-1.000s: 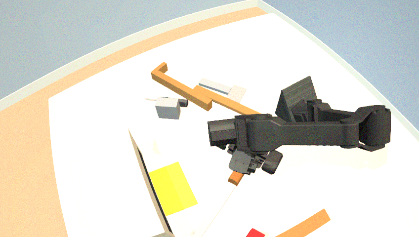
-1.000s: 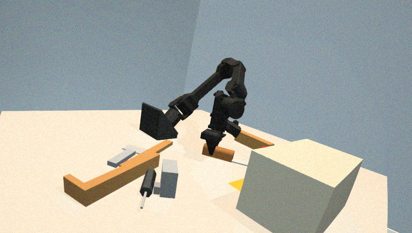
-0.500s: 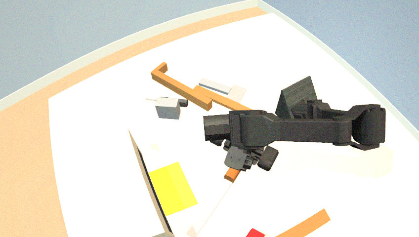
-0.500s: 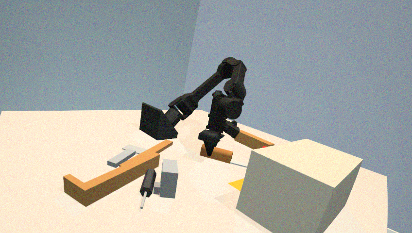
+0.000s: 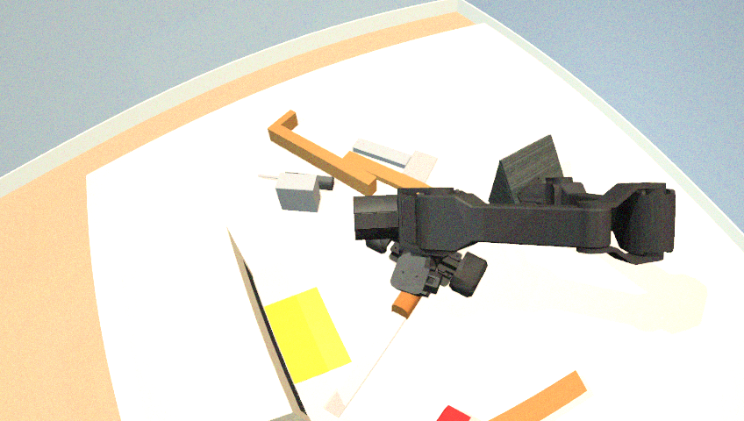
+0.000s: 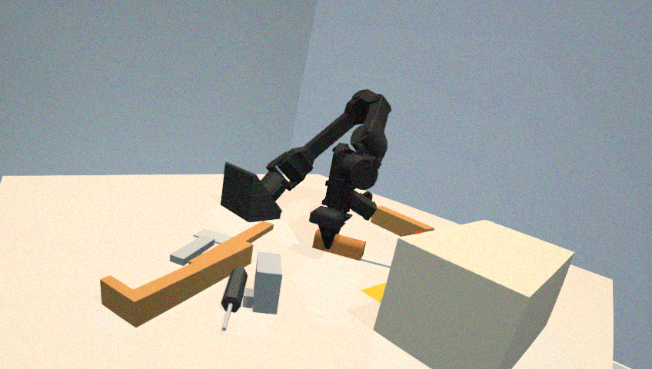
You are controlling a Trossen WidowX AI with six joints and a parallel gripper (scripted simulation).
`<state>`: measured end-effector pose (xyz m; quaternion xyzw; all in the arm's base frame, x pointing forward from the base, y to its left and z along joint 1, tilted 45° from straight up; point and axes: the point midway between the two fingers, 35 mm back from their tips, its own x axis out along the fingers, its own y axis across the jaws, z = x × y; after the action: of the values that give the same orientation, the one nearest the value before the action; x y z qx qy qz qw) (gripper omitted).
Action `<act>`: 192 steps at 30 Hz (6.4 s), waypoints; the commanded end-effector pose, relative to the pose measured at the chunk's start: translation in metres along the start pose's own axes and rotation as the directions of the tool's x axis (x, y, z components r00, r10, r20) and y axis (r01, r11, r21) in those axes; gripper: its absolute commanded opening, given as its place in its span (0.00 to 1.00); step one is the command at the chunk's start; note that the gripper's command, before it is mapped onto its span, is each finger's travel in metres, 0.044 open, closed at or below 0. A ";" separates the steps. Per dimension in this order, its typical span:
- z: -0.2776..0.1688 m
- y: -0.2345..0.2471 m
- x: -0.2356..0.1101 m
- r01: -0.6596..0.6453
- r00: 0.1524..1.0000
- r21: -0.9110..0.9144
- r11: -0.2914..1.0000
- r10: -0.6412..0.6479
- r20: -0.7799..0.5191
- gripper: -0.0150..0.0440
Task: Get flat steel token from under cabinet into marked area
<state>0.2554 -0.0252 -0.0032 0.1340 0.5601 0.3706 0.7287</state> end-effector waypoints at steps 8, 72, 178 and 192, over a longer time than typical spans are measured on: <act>-0.003 -0.012 -0.001 0.005 1.000 -0.001 1.000 -0.005 0.003 0.25; -0.058 -0.075 -0.002 0.010 1.000 -0.002 1.000 -0.010 0.000 0.25; -0.111 -0.125 -0.003 0.015 1.000 0.274 0.962 -0.014 -0.005 0.68; -0.112 -0.125 0.000 0.014 1.000 0.273 0.962 -0.014 -0.002 0.71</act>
<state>0.2021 -0.1373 -0.1167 0.2276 0.6078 0.2841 0.7058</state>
